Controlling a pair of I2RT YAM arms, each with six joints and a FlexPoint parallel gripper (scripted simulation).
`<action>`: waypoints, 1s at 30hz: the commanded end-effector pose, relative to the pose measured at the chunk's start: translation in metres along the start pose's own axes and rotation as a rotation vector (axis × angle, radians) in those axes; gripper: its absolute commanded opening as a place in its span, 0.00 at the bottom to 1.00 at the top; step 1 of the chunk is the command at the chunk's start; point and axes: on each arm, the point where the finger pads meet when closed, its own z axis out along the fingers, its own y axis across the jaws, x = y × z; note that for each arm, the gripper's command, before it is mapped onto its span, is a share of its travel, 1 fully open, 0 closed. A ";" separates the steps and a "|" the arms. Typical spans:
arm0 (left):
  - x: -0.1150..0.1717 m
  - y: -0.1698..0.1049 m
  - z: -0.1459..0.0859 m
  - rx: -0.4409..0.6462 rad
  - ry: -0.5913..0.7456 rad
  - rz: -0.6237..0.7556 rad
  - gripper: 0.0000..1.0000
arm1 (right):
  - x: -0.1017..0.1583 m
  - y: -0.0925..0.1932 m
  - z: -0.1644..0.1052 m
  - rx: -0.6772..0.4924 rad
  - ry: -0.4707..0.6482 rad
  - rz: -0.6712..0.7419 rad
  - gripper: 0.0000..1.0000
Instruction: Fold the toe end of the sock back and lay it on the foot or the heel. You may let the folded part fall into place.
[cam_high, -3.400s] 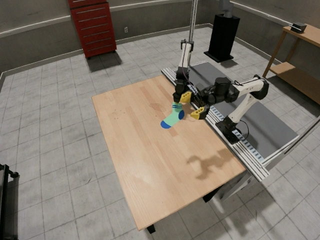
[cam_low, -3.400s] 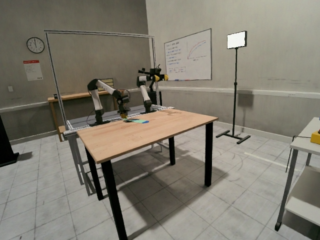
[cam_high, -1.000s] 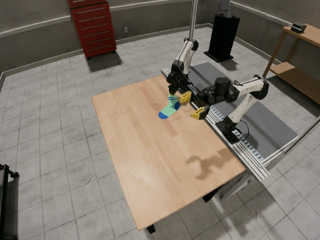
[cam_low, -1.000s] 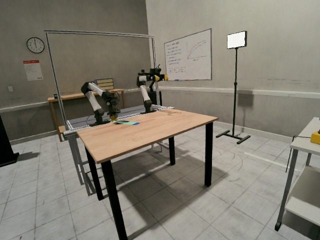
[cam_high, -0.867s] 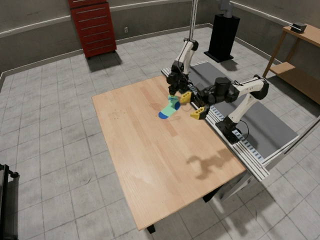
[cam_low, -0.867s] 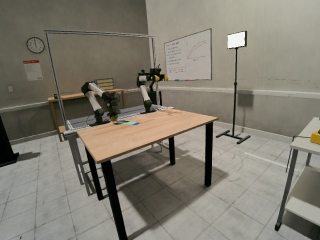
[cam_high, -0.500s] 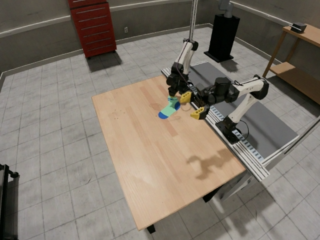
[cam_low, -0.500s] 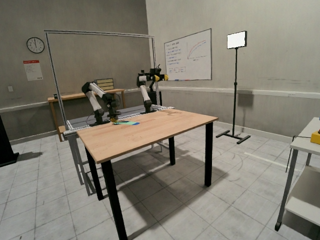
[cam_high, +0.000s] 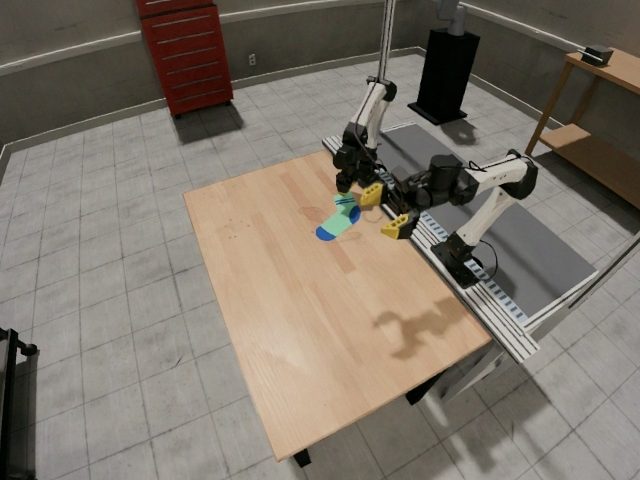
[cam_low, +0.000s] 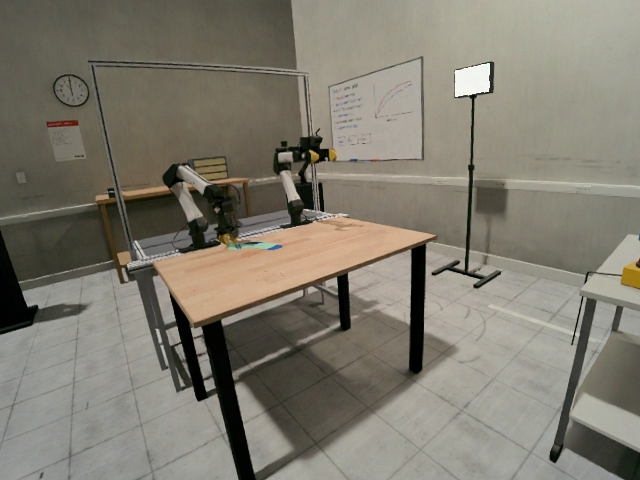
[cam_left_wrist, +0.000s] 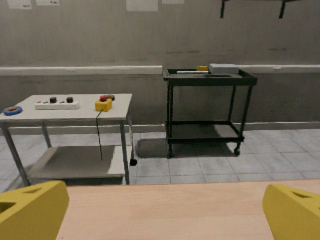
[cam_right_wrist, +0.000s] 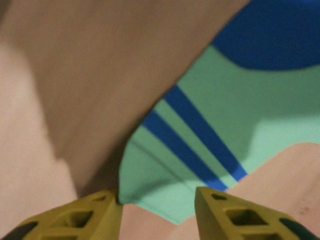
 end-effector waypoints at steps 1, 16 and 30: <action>-0.006 0.001 -0.002 -0.002 -0.016 -0.001 1.00 | 0.003 -0.011 -0.011 0.037 0.003 0.010 0.39; -0.006 0.001 -0.002 -0.002 -0.016 -0.001 1.00 | 0.000 0.001 -0.035 -0.027 -0.006 -0.004 0.39; -0.006 0.001 -0.002 -0.002 -0.016 -0.001 1.00 | 0.034 -0.083 -0.075 0.329 0.019 0.457 0.39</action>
